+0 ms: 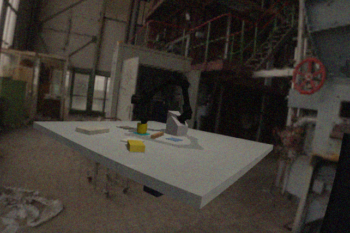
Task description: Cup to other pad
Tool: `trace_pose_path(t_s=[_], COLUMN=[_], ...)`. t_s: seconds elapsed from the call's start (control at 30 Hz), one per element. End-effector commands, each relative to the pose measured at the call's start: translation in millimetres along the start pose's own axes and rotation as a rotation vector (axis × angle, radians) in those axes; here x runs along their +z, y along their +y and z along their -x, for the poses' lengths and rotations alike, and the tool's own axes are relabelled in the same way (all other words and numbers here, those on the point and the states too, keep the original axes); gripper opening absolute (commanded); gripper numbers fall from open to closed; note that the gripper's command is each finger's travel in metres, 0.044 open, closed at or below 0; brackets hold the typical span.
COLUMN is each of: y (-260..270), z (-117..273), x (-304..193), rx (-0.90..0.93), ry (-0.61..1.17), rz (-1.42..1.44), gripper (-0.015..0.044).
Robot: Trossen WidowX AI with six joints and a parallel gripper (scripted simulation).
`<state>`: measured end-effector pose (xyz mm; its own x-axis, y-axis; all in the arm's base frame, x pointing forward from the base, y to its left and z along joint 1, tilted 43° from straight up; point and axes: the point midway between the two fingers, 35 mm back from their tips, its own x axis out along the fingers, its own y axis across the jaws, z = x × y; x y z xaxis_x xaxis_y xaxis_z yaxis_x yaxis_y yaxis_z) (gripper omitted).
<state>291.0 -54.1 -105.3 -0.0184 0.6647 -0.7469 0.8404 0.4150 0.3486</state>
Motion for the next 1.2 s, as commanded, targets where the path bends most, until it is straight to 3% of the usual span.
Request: trace_pose_path(t_s=[0.0,1.1,1.17], y=[0.5,-6.1,-6.3], z=[2.3,51.5,46.8], x=[0.4,-5.0,-4.9], rx=[0.001,0.003,0.006], ry=[-0.001,0.004,0.014], rz=[0.001,-0.007,-0.016], gripper=[0.0147,0.0147,0.0199])
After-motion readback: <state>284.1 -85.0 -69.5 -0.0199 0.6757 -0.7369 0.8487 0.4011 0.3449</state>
